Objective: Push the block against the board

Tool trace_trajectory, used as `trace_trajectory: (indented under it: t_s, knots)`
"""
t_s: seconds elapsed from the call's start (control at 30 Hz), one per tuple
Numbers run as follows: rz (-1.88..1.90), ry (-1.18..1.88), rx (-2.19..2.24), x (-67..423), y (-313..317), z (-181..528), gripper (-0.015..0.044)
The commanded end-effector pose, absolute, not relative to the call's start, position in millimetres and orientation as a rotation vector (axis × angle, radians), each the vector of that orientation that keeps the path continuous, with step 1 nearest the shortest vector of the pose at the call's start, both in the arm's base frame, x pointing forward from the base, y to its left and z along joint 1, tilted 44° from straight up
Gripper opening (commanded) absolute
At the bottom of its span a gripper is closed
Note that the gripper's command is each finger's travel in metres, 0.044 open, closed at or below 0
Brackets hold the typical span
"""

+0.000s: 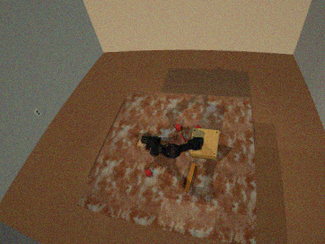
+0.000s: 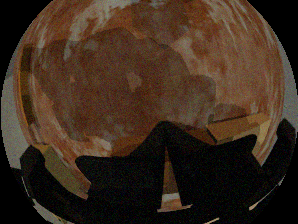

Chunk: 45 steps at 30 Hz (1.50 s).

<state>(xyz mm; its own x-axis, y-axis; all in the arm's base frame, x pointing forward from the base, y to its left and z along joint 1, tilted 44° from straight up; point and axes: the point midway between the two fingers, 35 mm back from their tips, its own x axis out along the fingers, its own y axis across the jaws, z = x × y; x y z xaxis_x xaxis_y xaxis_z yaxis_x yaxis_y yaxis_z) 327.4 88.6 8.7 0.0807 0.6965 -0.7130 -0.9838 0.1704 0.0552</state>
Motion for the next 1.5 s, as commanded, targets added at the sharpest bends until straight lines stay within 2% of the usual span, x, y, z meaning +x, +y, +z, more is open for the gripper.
trace_trajectory:
  t_s: [0.0,1.07,1.23,1.47]
  knots:
    - [1.343,0.702,-0.516,328,90,8,0.0000]
    - [1.344,0.699,-0.514,336,124,42,0.0000]
    - [1.343,0.701,-0.515,330,84,76,0.0000]
    - [1.343,0.701,-0.515,330,82,78,0.0000]
